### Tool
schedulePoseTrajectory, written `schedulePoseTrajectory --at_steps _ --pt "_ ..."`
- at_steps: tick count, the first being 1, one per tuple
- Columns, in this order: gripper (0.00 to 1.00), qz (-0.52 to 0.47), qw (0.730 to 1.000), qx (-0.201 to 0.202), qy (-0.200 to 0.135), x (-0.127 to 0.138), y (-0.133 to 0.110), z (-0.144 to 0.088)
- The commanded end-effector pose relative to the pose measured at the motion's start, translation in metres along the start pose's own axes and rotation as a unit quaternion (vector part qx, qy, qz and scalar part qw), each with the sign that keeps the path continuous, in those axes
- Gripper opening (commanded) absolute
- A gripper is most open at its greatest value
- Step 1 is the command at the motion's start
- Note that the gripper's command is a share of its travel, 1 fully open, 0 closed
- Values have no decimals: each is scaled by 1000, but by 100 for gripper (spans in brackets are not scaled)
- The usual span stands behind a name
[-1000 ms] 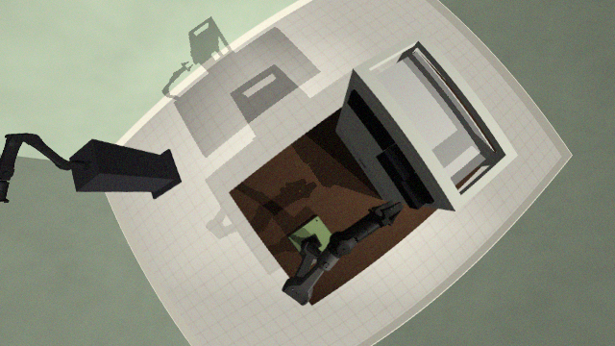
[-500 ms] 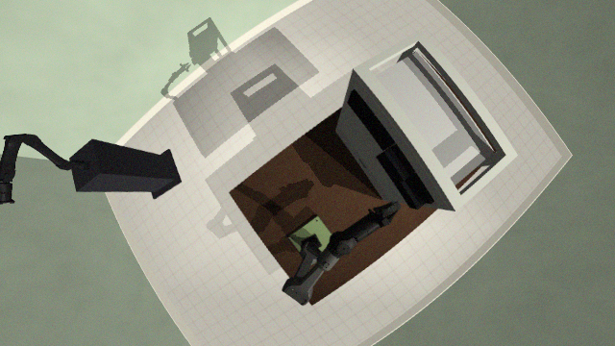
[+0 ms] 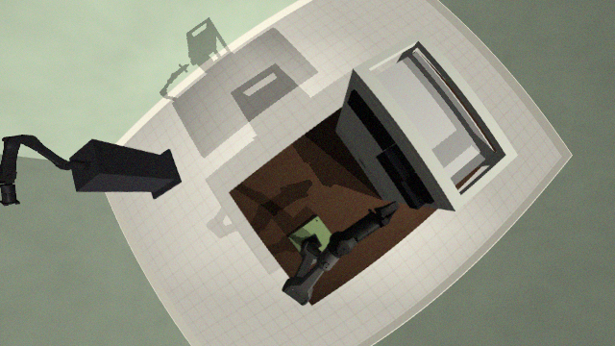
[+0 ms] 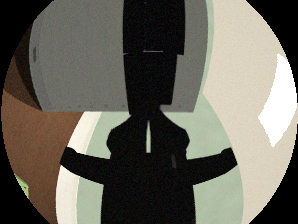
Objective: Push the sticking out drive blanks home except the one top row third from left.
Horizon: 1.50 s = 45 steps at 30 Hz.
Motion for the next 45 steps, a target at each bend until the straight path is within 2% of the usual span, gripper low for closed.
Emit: schedulePoseTrajectory --at_steps 1,5,11,13,21,24,30,33,39,45 --pt "0 0 1000 0 -1 -1 1 0" --pt "0 0 1000 0 -1 0 8 -2" --pt "0 0 1000 0 -1 2 48 -14" --pt "0 0 1000 0 -1 2 48 -14" --pt "0 0 1000 0 -1 7 107 -31" --pt "0 0 1000 0 -1 7 115 -33" --pt "0 0 1000 0 -1 7 116 -32" --pt "0 0 1000 0 -1 7 116 -18" --pt "0 0 1000 0 -1 7 116 29" --pt "0 0 1000 0 -1 7 116 34"
Point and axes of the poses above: the point where the finger pads meet when closed, its own z axis out along the fingers, its own x axis across the jaws, y = z × x, the point moved 8 cm from there along -z, back along the fingers, and after that the axes turned 7 degrees about -z, right-handed, at the moved point
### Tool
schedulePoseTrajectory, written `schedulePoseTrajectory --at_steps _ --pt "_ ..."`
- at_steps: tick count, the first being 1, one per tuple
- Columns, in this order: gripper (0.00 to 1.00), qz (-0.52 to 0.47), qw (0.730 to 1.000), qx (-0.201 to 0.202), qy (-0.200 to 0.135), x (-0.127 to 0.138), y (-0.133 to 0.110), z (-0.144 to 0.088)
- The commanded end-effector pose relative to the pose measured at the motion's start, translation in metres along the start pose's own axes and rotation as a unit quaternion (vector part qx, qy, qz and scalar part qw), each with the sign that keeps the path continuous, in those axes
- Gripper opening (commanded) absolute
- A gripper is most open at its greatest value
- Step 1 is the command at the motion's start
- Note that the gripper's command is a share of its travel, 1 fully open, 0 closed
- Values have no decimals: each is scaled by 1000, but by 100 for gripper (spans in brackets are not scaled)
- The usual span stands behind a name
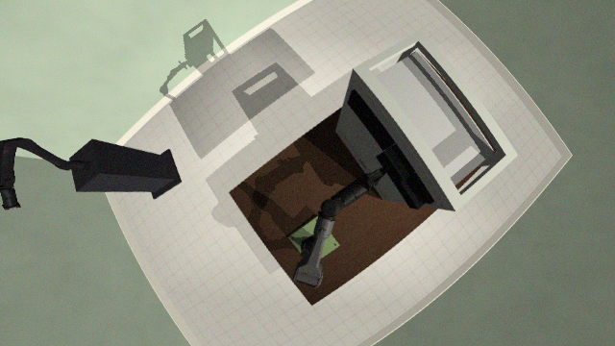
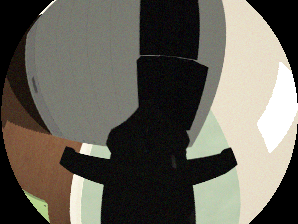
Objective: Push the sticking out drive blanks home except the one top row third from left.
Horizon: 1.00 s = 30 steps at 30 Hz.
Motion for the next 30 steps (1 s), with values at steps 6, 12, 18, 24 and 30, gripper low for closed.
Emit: schedulePoseTrajectory --at_steps 6,12,18,24,30 --pt "0 1 1000 0 -1 -1 0 -1" --pt "0 1 1000 0 -1 -1 0 0" --pt "0 1 1000 0 -1 -1 0 7" --pt "0 1 1000 0 -1 -1 0 9" --pt "0 1 1000 0 -1 -1 0 10"
Point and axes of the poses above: the point where the finger pads meet when closed, its own z axis out along the fingers, its own x axis across the jaws, y = z × x, the point moved 8 cm from there along -z, back along the fingers, and after that the axes turned 7 degrees about -z, right-handed, at the moved point
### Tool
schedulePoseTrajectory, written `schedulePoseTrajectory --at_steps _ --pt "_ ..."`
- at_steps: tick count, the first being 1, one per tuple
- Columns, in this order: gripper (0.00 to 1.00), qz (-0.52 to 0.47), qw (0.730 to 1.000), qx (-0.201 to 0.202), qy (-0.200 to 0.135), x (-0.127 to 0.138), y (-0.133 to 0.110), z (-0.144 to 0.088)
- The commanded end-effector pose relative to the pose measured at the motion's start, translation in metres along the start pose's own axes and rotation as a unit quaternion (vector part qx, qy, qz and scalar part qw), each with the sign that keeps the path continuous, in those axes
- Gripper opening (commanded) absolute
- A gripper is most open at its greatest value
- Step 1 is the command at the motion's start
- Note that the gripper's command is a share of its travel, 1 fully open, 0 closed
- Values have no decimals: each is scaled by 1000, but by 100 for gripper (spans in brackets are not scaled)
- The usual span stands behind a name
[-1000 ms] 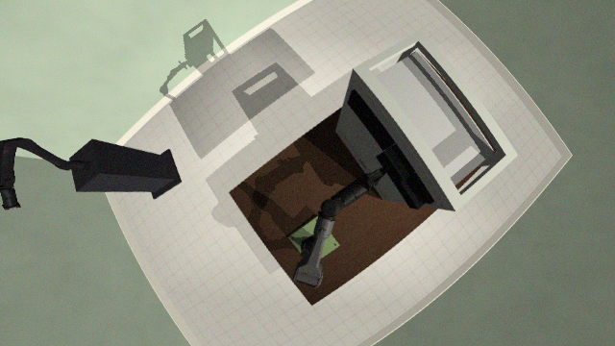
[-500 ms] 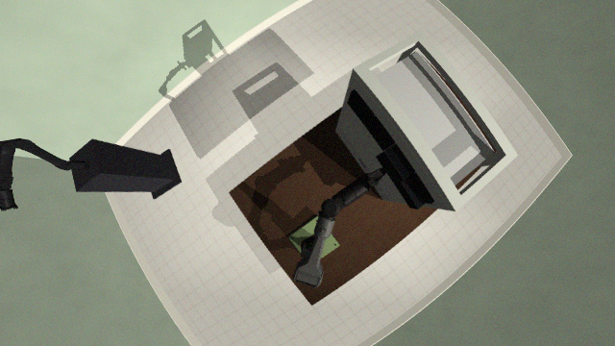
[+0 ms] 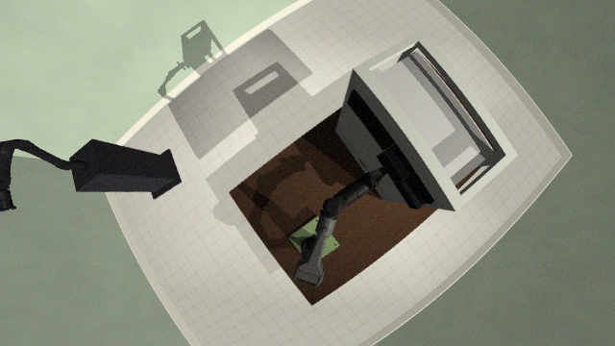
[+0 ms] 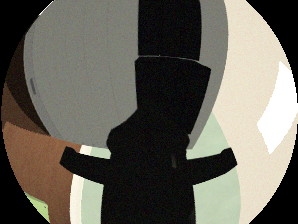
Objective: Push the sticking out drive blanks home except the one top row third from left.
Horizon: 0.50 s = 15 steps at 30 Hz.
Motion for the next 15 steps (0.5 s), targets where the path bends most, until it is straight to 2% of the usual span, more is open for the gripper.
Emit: schedulePoseTrajectory --at_steps 1,15 --pt "0 0 1000 0 -1 0 0 3" --pt "0 0 1000 0 -1 0 0 11"
Point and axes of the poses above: the point where the finger pads meet when closed, its own z axis out along the fingers, its own x axis across the jaws, y = z × x, the point moved 8 cm from there along -z, back along the fingers, and after that the axes turned 7 degrees about -z, right-handed, at the moved point
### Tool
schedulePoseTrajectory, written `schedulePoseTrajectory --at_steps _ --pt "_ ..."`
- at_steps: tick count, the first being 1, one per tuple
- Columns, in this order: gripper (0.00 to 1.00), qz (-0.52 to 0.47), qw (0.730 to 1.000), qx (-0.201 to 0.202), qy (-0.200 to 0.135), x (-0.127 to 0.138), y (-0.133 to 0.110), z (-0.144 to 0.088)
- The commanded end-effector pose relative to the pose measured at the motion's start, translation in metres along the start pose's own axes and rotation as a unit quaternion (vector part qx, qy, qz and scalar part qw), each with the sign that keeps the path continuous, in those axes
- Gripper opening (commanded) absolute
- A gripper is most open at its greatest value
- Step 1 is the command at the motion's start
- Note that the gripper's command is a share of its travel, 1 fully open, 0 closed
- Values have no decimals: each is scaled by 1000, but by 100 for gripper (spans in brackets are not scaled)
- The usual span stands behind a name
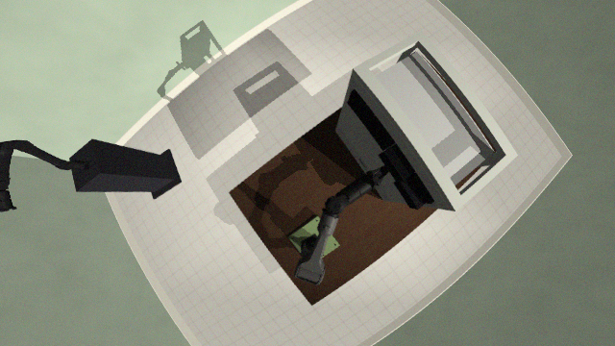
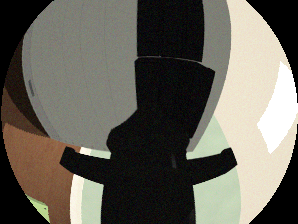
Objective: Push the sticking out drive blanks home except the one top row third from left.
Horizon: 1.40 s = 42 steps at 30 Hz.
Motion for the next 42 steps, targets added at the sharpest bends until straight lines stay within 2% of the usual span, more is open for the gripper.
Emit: schedulePoseTrajectory --at_steps 1,10,42 --pt "0 -1 1000 0 0 0 0 1" --pt "0 -1 1000 0 0 1 0 11" --pt "0 -1 1000 0 0 2 0 17"
Point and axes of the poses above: the point where the finger pads meet when closed, its own z axis out along the fingers, its own x axis across the jaws, y = z × x, the point moved 8 cm from there along -z, back along the fingers, and after that the axes turned 7 degrees about -z, right-handed, at the moved point
